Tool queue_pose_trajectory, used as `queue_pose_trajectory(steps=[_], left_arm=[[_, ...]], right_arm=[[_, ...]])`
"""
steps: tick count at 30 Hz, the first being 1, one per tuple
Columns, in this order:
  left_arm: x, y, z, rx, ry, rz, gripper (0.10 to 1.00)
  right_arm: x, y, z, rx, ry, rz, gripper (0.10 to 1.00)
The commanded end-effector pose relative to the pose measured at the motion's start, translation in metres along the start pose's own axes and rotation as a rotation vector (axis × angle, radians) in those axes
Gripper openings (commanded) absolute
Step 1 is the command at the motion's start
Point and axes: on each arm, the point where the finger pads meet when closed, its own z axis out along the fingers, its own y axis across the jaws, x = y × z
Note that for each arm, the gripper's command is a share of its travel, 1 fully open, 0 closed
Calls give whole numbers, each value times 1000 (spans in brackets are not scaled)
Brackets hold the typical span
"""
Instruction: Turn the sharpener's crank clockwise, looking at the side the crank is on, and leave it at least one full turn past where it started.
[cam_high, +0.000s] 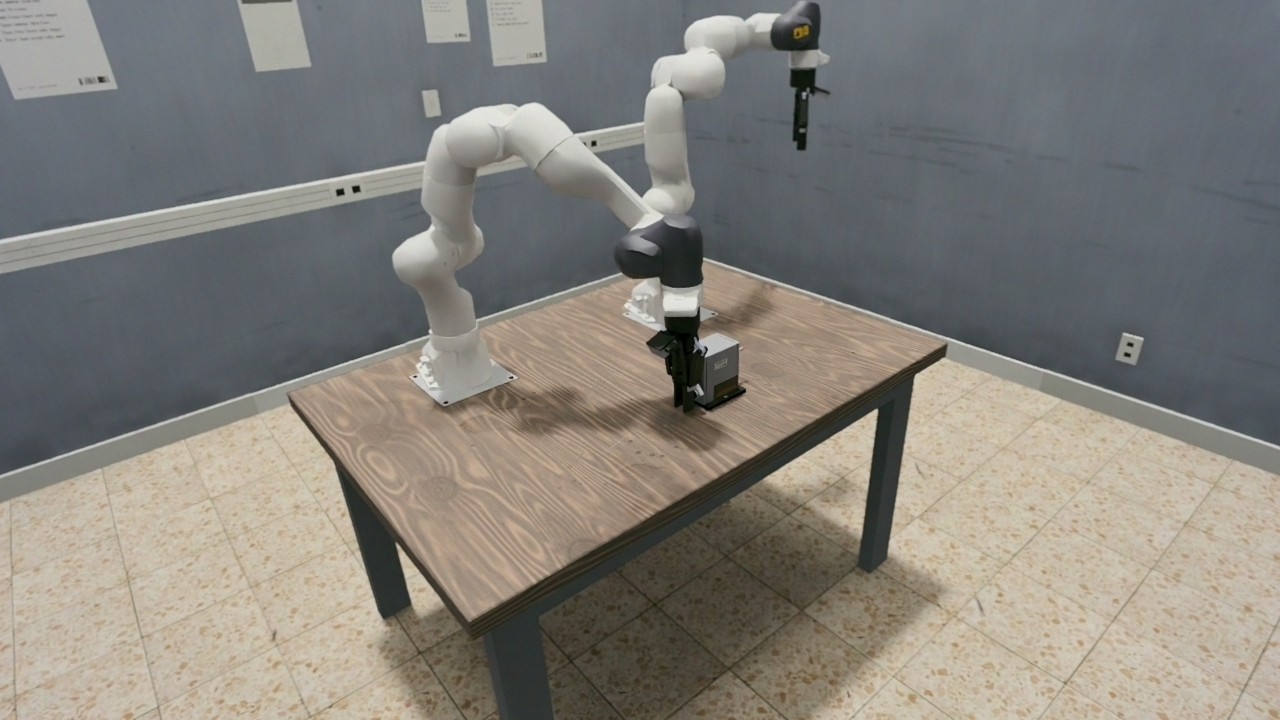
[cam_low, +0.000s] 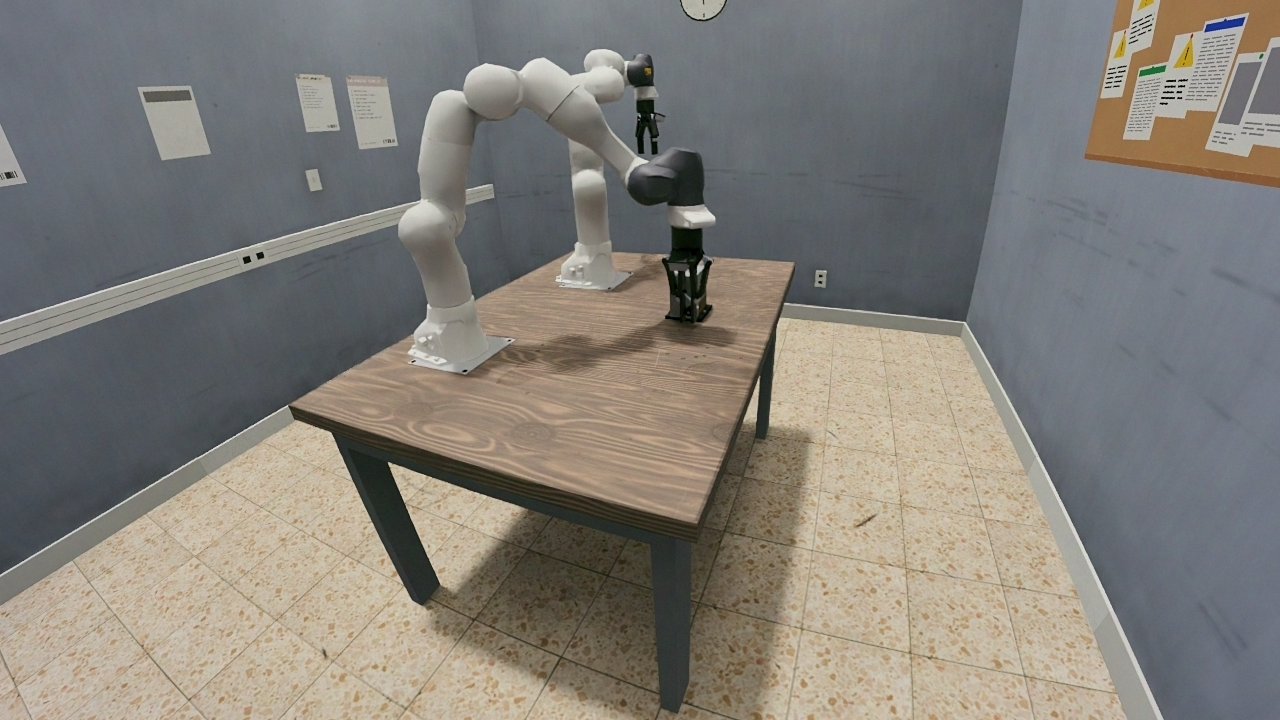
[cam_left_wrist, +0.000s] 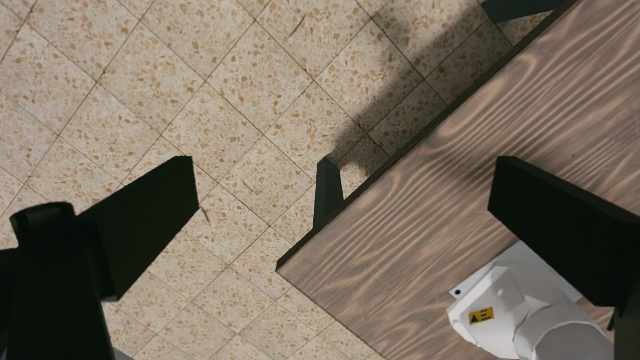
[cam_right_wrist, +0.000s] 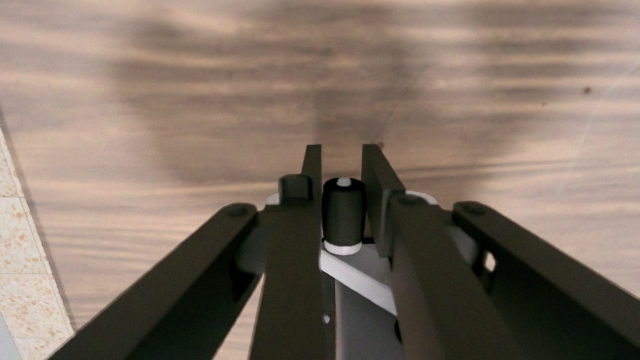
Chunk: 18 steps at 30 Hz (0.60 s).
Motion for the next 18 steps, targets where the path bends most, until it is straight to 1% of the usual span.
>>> queue_pose_trajectory(steps=[1,18], left_arm=[[0,-1,0,2,3,-7,1000],[0,-1,0,2,3,-7,1000]], right_arm=[[0,4,5,0,3,2,99],[0,22,14,0,3,2,99]])
